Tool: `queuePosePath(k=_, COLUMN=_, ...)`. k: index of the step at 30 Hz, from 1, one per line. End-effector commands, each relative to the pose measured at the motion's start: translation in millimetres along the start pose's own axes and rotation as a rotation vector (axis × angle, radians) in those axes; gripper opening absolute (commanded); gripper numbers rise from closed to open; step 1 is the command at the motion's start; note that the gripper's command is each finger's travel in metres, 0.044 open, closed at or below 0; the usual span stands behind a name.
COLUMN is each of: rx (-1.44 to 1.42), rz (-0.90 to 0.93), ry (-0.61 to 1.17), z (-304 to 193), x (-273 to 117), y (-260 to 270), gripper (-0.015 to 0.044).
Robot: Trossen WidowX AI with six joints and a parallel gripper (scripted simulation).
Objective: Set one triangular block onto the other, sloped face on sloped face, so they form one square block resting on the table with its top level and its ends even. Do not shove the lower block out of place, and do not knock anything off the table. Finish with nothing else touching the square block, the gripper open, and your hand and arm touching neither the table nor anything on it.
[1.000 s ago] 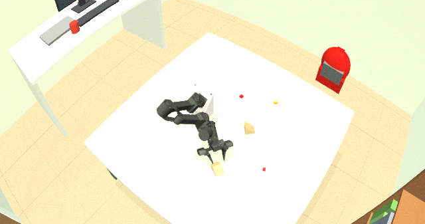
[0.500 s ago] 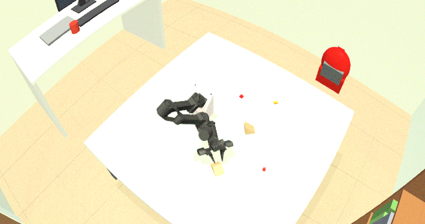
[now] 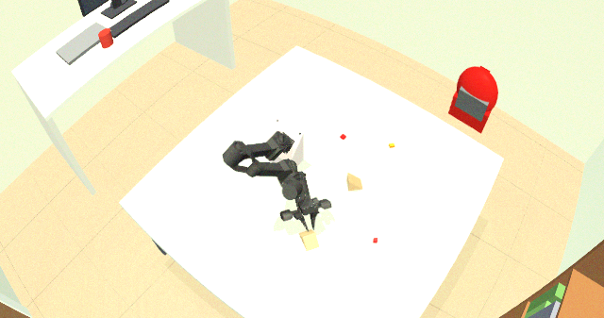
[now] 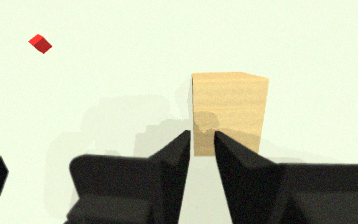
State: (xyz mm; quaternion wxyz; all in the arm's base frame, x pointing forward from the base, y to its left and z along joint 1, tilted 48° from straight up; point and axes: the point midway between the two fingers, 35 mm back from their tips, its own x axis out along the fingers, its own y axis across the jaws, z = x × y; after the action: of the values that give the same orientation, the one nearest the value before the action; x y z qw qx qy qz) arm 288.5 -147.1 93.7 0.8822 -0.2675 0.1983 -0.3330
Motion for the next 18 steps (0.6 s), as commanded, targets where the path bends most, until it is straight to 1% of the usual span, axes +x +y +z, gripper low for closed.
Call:
queuePosePath(k=1, rx=-0.002, rz=0.002, ry=0.003, z=-1.2, x=-0.5, y=0.4, gripper=0.0060)
queuePosePath(k=10, rx=-0.002, rz=0.002, ry=0.003, z=-1.2, x=-0.5, y=0.4, gripper=0.0000)
queuePosePath(k=18, rx=-0.002, rz=0.002, ry=0.003, z=-1.2, x=-0.5, y=0.4, gripper=0.0000)
